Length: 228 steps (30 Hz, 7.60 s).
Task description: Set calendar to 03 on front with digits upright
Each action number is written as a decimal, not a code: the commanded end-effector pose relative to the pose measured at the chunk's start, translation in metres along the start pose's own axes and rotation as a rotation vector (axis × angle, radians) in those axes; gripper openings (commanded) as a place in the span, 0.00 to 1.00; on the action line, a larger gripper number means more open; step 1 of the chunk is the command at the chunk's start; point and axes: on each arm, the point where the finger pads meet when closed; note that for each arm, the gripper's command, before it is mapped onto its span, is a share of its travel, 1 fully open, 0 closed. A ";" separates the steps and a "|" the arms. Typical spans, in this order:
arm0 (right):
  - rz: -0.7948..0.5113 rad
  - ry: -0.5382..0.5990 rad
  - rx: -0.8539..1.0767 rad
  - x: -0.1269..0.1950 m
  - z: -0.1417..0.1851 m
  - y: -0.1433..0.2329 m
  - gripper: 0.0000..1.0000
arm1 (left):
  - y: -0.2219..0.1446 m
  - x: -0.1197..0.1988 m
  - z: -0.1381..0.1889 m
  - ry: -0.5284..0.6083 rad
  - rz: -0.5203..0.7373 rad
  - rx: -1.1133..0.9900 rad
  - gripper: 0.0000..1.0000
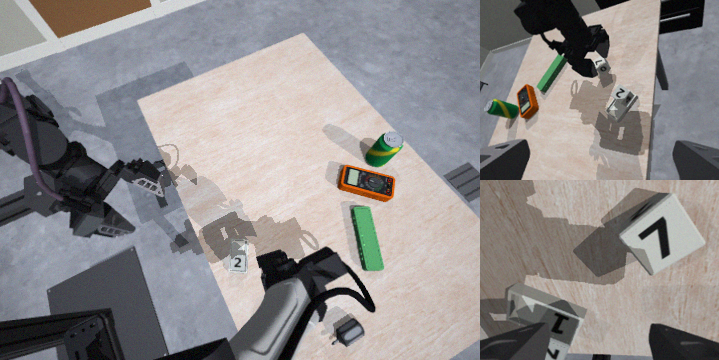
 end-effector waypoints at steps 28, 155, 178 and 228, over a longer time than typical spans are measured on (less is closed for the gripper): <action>0.162 0.037 1.227 -0.026 0.077 0.053 0.65 | -0.026 0.012 0.035 0.043 0.053 0.057 1.00; 0.063 -0.148 -0.862 0.018 -0.096 0.117 0.66 | 0.062 -0.027 0.032 0.114 -0.198 -0.008 1.00; 0.109 -0.160 -0.828 0.031 -0.093 0.114 0.66 | 0.050 -0.038 0.051 0.068 -0.009 -0.012 1.00; 0.444 -0.318 -0.475 0.017 -0.053 0.159 0.66 | 0.124 0.030 0.213 -0.280 0.022 0.530 1.00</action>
Point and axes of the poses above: on each arm, the point where the finger pads meet when closed, its own x axis back along the fingers, its own y axis across the jaws, z = x × y, and after that the axes turned 5 degrees about -x, right-handed
